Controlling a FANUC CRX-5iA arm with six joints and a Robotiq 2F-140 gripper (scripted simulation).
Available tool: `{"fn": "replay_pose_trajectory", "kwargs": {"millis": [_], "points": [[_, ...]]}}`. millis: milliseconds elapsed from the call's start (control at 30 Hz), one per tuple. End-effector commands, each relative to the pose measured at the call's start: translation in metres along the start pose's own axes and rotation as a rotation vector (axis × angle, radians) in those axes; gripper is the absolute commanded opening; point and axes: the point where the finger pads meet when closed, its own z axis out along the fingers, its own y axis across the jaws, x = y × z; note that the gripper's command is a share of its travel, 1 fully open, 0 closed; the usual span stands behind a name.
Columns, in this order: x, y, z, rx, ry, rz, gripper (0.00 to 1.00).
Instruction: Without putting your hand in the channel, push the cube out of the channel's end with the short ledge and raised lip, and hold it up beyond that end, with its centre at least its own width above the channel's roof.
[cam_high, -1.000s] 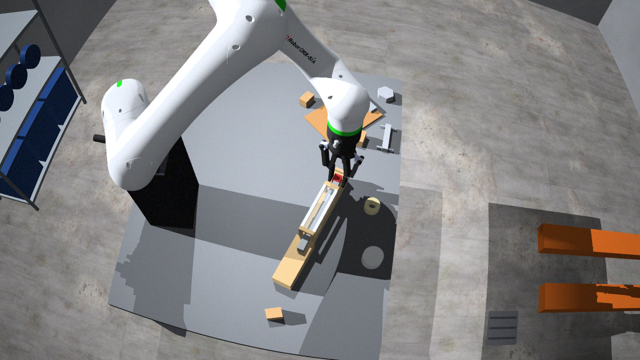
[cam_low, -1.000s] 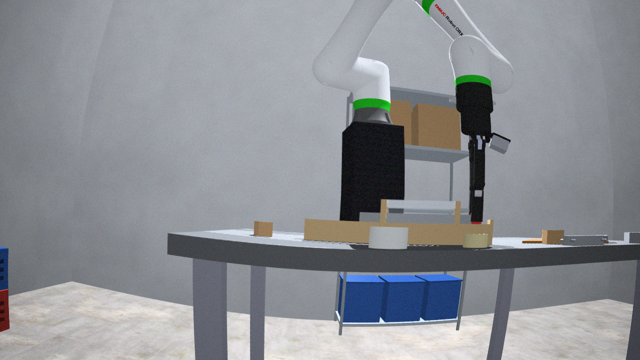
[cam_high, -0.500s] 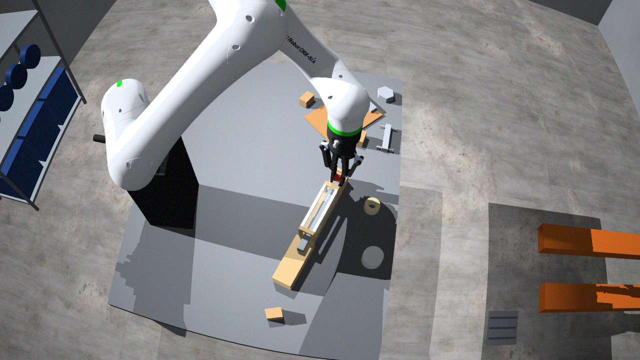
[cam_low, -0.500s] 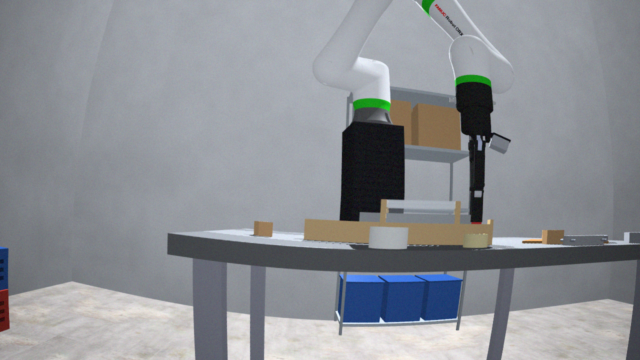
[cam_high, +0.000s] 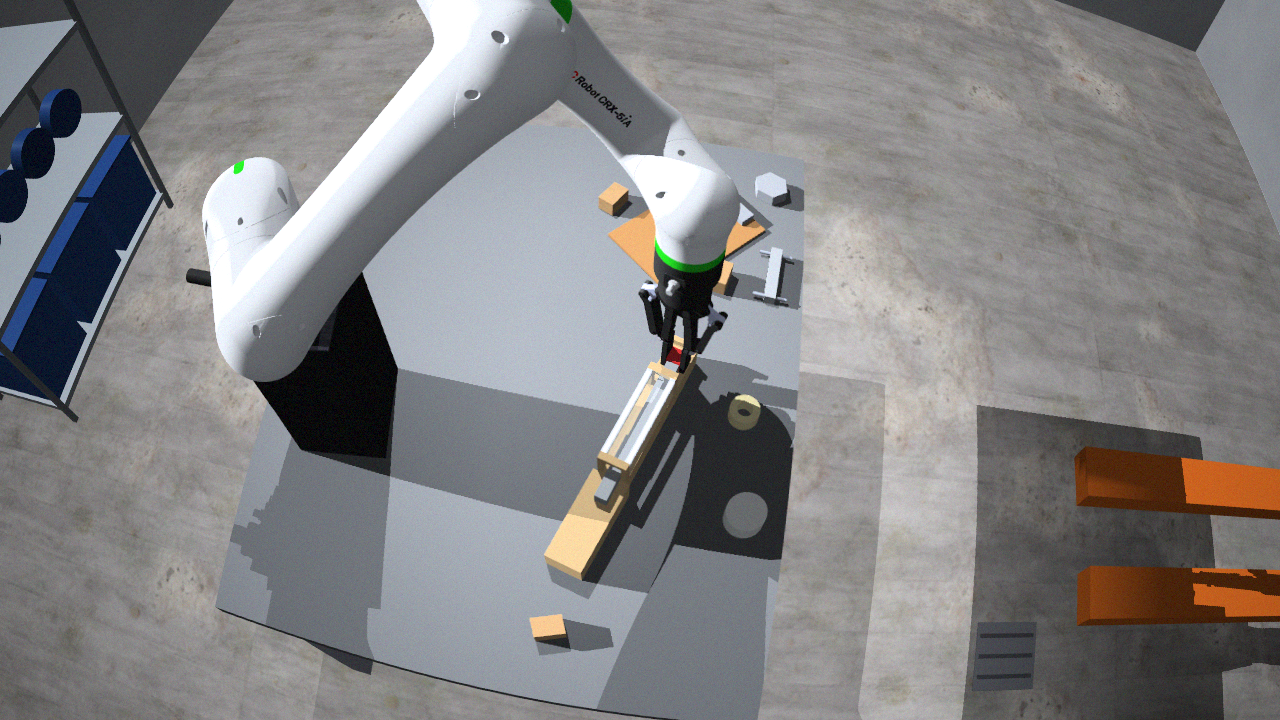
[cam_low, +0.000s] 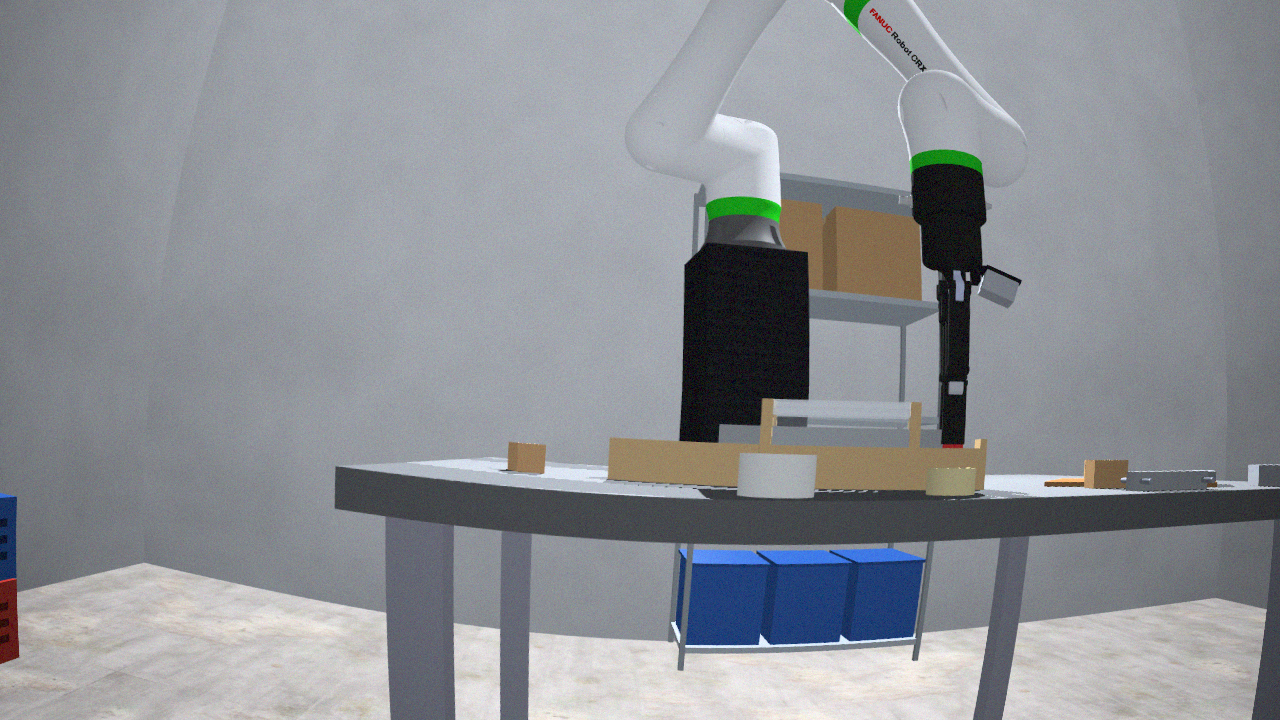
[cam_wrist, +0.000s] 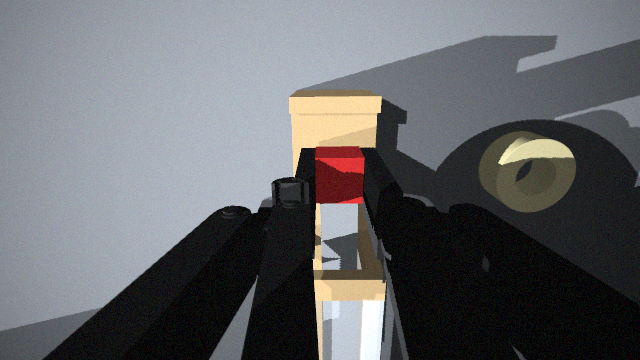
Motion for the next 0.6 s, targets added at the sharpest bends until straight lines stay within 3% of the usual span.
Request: {"fn": "replay_pose_trajectory", "kwargs": {"millis": [0,567], "points": [[0.0005,0.0006,-0.0008,-0.001,0.001,0.0,0.1],[0.0005,0.0006,-0.0079,-0.001,0.001,0.0,0.1]]}}
